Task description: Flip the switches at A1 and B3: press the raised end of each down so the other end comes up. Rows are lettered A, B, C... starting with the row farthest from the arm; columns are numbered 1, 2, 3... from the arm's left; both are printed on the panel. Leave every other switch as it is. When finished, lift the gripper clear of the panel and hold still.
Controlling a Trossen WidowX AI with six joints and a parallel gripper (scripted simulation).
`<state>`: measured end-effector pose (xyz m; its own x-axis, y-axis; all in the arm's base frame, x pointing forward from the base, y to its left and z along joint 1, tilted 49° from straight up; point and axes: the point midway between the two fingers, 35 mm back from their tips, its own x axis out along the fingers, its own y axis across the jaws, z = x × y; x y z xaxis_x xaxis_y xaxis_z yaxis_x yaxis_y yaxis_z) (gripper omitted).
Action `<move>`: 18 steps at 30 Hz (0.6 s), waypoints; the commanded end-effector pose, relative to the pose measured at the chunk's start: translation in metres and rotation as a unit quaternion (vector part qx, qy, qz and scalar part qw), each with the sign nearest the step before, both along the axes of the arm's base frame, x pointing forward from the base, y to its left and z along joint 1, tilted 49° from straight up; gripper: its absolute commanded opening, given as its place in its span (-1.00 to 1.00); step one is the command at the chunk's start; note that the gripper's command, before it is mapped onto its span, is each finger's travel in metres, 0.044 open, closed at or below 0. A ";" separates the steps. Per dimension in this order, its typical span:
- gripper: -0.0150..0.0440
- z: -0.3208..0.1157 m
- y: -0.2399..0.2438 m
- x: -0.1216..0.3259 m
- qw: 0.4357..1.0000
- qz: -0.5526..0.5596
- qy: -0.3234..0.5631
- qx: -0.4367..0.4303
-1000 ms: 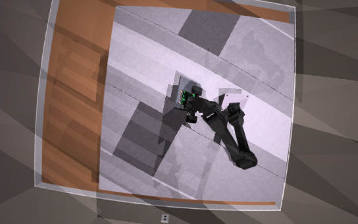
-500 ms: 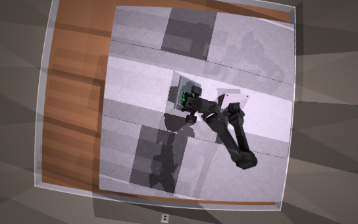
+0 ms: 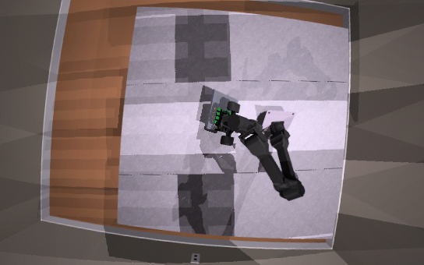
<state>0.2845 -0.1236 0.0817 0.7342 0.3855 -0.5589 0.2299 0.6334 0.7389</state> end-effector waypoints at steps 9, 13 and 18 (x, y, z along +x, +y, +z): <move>-0.49 0.033 -0.022 -0.046 1.000 -0.012 -0.008 -0.003; -0.49 0.009 -0.023 -0.063 1.000 -0.012 -0.007 -0.005; -0.49 -0.013 -0.021 -0.080 1.000 -0.012 -0.008 -0.004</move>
<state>0.2124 -0.1495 0.0806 0.7546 0.3512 -0.5542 0.2367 0.6420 0.7292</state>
